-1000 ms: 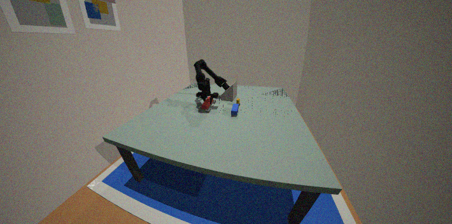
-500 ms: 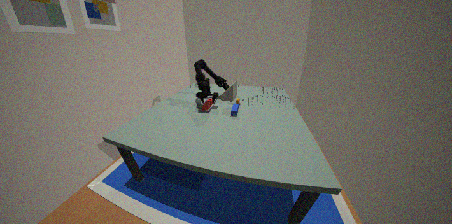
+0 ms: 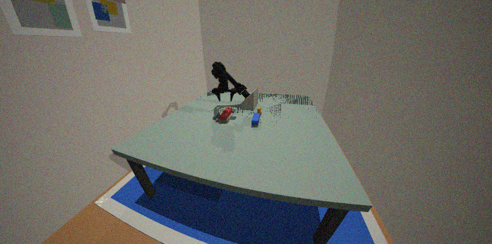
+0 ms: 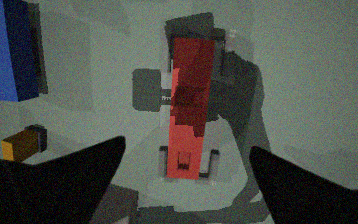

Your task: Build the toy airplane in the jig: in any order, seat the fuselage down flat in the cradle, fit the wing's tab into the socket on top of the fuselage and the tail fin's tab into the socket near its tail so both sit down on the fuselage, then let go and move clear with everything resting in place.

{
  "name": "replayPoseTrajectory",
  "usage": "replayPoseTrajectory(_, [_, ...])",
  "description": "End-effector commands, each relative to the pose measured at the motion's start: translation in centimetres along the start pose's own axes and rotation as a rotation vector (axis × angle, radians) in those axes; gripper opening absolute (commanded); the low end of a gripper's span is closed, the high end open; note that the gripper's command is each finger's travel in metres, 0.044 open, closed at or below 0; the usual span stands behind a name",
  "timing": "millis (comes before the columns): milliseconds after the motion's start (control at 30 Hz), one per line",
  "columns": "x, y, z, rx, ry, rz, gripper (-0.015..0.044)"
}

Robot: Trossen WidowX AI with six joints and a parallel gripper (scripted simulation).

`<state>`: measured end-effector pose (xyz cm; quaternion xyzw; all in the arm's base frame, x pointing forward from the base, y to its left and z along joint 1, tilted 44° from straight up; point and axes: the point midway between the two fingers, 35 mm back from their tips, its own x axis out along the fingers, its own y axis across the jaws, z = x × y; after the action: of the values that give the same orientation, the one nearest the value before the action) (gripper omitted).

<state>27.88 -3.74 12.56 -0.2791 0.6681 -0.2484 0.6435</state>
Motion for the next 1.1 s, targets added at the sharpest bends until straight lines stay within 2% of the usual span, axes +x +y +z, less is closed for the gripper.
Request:
replayPoseTrajectory(0, [-0.4, 0.0, -0.1, 0.003, 0.021, -0.001, 0.0440])
replayPoseTrajectory(133, [-0.3, 0.4, 0.4, 0.003, 0.019, -0.001, 0.0440])
replayPoseTrajectory(233, [-0.2, 2.7, 1.9, -0.018, 0.011, 0.000, 0.0440])
replayPoseTrajectory(500, [0.0, 13.3, 5.9, -0.032, 0.001, 0.011, 0.0440])
replayPoseTrajectory(733, [1.3, 23.6, 6.5, 0.008, 0.014, 0.013, 0.0440])
replayPoseTrajectory(1000, [1.5, 24.5, 6.4, 0.012, 0.015, 0.012, 0.0440])
replayPoseTrajectory(1067, [2.6, 24.5, 6.4, 0.012, 0.015, 0.012, 0.0440])
